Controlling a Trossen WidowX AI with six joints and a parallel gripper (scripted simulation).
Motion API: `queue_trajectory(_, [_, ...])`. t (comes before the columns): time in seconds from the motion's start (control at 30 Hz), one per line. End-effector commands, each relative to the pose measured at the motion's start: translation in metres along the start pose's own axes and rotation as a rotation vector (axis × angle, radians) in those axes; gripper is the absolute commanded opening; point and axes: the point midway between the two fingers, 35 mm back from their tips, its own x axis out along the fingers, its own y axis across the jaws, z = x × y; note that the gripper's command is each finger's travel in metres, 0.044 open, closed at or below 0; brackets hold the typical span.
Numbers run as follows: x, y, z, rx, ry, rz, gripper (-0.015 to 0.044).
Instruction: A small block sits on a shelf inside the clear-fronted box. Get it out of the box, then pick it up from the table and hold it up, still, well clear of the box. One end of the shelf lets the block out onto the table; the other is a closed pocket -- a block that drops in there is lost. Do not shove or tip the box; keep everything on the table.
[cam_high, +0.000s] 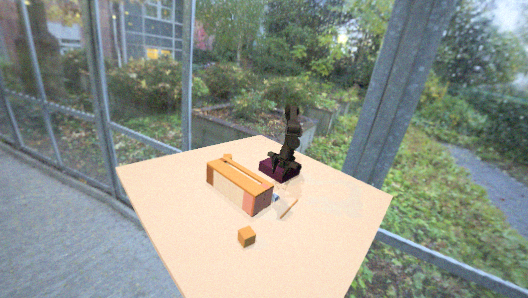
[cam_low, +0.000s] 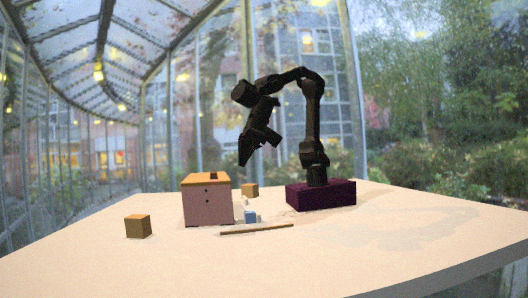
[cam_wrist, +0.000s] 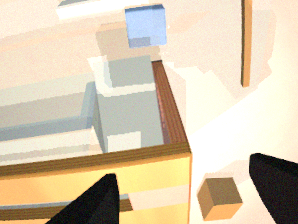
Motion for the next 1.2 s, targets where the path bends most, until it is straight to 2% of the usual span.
queue_trajectory(0.0, [0.002, 0.001, 0.002, -0.027, -0.001, 0.007, 0.0285])
queue_trajectory(0.07, [0.012, 0.000, 0.006, -0.026, -0.001, 0.007, 0.0285])
queue_trajectory(0.27, [0.084, 0.003, 0.044, -0.027, -0.001, 0.008, 0.0285])
queue_trajectory(1.17, [0.119, 0.003, 0.056, -0.023, -0.001, 0.008, 0.0285])
